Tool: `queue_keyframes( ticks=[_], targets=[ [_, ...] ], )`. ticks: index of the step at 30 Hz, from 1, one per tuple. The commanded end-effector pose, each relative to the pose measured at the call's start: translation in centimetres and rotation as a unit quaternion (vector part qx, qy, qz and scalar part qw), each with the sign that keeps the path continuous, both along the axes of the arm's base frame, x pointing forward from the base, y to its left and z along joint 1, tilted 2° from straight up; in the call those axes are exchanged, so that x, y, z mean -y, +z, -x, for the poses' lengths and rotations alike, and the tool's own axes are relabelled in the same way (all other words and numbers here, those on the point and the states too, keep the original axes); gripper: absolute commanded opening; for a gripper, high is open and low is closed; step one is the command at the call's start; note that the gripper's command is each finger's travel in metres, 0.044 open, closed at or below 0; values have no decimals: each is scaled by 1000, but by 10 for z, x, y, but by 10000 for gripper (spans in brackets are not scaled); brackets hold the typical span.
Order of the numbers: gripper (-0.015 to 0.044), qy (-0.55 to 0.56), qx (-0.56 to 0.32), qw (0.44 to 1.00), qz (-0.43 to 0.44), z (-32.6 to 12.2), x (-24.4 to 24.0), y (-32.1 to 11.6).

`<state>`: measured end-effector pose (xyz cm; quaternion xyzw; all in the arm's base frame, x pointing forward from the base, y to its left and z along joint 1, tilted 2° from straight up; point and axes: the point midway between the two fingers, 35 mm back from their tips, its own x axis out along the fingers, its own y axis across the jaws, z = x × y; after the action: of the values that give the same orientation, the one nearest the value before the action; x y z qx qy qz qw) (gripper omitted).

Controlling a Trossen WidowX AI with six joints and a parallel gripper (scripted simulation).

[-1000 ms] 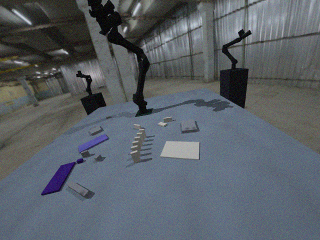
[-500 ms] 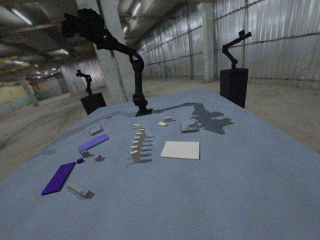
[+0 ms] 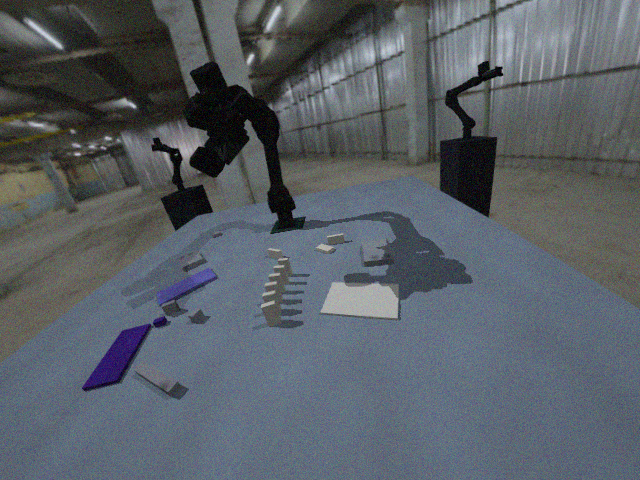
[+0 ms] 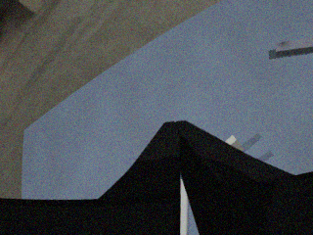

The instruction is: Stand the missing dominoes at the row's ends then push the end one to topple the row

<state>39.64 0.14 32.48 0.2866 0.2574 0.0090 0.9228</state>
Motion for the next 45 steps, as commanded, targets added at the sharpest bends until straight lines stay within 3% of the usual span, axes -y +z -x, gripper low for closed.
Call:
queue_keyframes(
  ticks=[1, 8, 15, 45],
  targets=[
    [0, -8, -127, 991, -49, 15, -35, -60],
    [0, -49, -333, 939, -71, 72, -87, -144],
    [0, -126, -500, 857, -9, 154, -111, -201],
    [0, -128, -503, 855, -6, 156, -111, -202]
  ],
)
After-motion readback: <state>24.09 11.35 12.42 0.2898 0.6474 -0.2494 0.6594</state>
